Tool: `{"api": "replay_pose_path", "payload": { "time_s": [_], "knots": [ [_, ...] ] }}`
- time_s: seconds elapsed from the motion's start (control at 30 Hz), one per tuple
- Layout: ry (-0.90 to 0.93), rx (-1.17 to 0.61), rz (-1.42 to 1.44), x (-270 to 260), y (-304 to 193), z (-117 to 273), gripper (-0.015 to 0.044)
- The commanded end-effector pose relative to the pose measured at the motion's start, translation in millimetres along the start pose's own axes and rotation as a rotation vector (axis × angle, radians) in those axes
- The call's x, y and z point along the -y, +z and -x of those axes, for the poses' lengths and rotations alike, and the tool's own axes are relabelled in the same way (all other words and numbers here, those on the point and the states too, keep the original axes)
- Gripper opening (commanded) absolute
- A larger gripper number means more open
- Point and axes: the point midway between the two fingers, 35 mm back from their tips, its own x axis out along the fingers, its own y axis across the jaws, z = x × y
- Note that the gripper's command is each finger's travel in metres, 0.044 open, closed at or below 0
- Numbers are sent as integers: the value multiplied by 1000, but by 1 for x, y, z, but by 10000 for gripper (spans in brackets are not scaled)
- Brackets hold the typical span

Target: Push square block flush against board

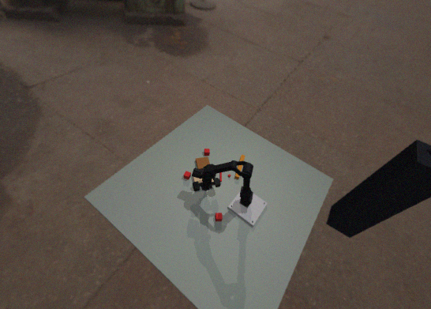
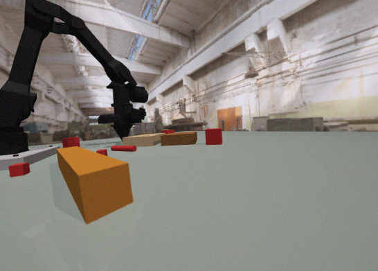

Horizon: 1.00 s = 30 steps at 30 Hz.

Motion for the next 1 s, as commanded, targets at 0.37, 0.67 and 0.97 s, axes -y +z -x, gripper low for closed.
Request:
{"api": "replay_pose_path", "payload": {
  "time_s": [0.37, 0.67, 0.97],
  "knots": [
    [-3, 2, -3, 0, -11, 51, 0],
    [-5, 3, -4, 16, 3, 55, 0],
    [-6, 4, -4, 32, 16, 27, 0]
  ]
}}
